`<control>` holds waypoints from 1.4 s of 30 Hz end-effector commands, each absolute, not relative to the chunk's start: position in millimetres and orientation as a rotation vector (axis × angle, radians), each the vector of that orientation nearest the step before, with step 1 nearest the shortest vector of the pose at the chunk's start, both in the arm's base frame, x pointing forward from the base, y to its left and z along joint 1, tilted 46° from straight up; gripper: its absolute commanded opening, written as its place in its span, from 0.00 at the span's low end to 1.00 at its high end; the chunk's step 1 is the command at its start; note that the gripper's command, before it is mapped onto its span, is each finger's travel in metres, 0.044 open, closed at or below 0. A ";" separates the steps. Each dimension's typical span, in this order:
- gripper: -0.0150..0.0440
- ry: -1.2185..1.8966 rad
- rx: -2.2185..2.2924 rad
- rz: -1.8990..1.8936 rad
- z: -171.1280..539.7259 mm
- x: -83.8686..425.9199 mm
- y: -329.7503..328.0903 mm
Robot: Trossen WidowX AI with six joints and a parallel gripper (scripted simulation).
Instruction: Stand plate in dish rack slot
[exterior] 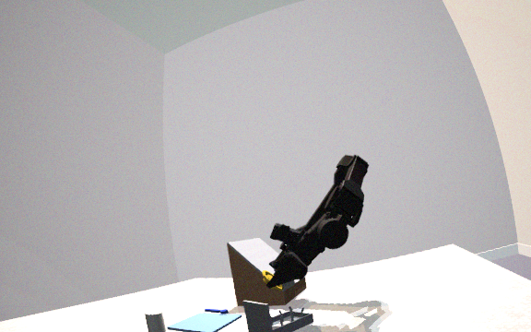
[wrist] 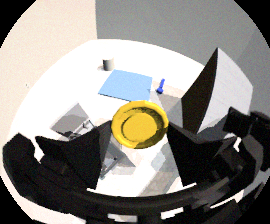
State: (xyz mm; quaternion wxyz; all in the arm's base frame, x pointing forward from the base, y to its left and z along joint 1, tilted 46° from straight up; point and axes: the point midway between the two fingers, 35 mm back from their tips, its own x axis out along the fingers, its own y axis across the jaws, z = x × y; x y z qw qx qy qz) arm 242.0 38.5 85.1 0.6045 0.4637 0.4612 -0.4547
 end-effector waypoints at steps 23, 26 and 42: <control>0.25 0.579 0.821 -0.758 86.9 253.6 67.2; 0.25 0.524 0.808 -0.722 89.7 253.1 71.5; 0.25 0.230 0.794 -0.533 109.6 240.0 92.8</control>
